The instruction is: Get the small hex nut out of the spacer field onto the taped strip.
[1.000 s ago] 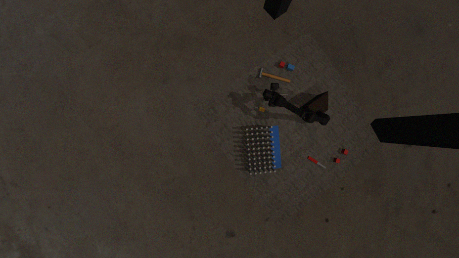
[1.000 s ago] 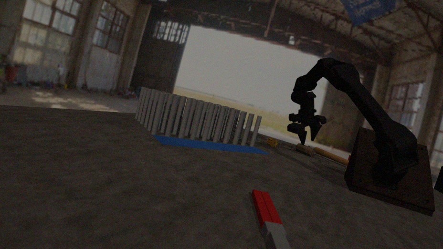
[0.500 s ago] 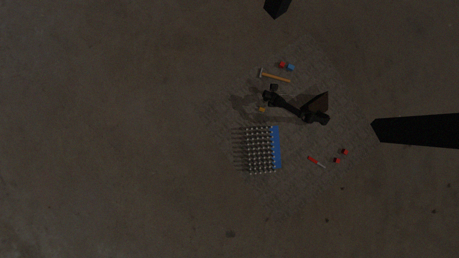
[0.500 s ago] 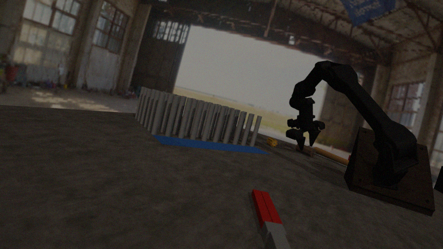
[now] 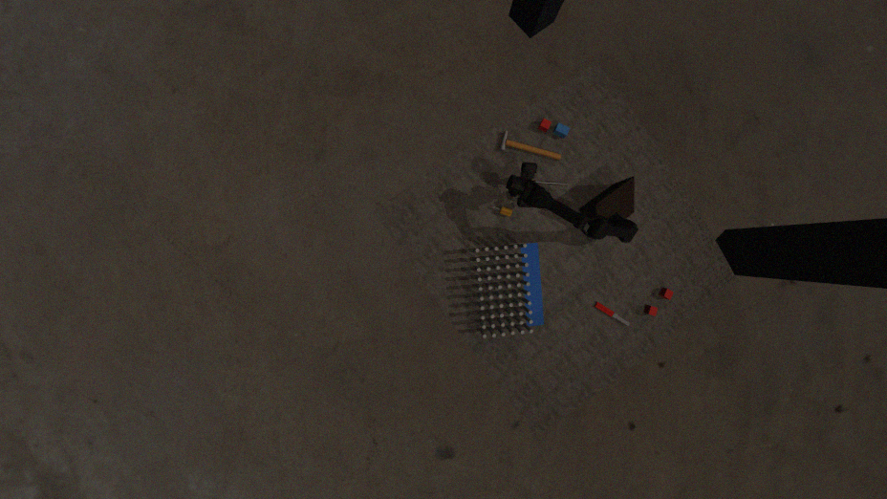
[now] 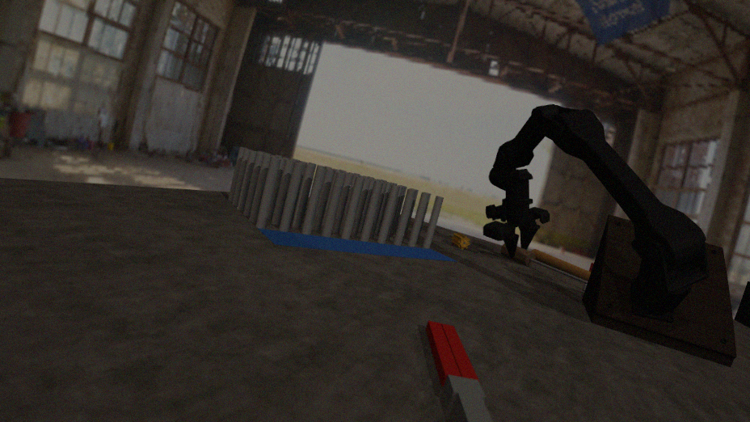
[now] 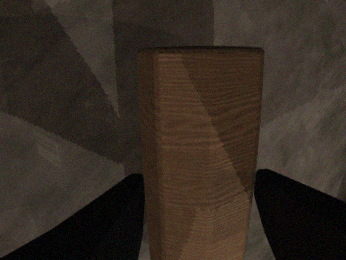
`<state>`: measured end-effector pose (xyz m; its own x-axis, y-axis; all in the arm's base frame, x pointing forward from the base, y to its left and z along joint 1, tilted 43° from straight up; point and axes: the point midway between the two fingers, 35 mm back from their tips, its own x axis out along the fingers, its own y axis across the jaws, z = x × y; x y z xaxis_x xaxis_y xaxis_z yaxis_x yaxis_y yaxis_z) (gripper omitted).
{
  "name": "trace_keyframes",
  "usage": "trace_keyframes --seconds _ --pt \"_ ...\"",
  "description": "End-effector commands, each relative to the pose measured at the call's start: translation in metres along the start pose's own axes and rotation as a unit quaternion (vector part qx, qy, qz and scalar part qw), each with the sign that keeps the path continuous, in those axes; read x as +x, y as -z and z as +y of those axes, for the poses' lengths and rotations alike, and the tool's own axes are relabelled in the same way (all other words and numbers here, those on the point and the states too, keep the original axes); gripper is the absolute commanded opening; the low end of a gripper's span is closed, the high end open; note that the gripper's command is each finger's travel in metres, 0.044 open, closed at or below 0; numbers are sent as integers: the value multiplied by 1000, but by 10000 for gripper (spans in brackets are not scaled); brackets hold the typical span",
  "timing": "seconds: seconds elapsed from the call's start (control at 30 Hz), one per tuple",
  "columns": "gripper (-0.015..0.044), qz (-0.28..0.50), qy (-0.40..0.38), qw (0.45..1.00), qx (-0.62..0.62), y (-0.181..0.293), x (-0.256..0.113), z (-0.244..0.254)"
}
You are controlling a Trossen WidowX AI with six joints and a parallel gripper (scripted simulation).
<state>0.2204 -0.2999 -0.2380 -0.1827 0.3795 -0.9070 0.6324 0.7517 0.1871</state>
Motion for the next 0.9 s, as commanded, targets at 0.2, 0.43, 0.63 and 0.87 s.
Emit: trace_keyframes --seconds 0.2,0.43,0.63,0.87 --pt "0 -1 0 1000 1 -2 -30 -14" --pt "0 0 1 1000 1 0 -55 -25" --pt "0 -4 0 1000 -9 3 -56 -25" --pt "0 -15 -3 999 -37 13 -60 -23"
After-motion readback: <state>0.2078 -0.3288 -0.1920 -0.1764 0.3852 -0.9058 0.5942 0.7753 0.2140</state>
